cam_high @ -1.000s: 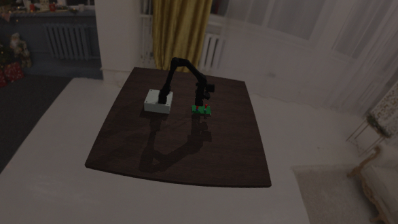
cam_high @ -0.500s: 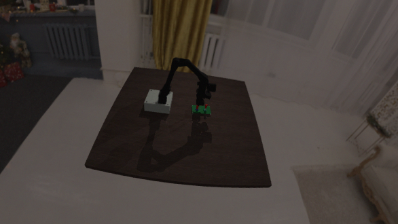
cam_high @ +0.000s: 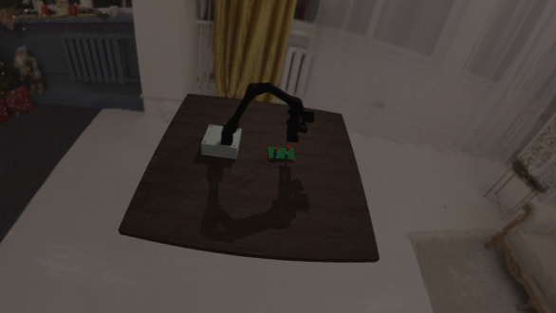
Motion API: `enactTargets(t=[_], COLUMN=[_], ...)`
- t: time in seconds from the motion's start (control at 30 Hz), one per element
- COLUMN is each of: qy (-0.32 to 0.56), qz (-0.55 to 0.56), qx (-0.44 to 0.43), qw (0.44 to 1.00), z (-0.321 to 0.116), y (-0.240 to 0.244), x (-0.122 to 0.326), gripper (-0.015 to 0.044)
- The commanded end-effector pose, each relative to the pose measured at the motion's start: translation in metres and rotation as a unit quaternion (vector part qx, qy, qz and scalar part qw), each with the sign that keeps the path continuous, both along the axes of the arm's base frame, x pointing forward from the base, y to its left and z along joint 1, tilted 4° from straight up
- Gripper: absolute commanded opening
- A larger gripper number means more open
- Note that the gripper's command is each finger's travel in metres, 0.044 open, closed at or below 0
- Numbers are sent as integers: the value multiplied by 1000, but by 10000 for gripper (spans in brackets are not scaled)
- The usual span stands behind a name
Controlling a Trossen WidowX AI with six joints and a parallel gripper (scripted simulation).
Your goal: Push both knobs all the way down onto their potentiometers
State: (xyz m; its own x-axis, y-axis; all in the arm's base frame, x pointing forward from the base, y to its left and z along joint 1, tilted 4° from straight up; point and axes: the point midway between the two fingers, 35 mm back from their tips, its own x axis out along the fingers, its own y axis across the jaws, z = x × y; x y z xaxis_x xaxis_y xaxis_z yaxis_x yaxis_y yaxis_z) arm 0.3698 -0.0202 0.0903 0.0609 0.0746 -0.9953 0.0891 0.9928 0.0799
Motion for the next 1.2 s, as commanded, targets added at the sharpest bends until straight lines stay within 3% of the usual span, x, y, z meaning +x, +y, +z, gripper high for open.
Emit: enactTargets(t=[0.0,1.17], qy=[6,6], qz=[2,2], qx=[-1,-1], qw=[1000,1000], z=[-13,-35], y=[0,2], x=[0,1], gripper=[0,0])
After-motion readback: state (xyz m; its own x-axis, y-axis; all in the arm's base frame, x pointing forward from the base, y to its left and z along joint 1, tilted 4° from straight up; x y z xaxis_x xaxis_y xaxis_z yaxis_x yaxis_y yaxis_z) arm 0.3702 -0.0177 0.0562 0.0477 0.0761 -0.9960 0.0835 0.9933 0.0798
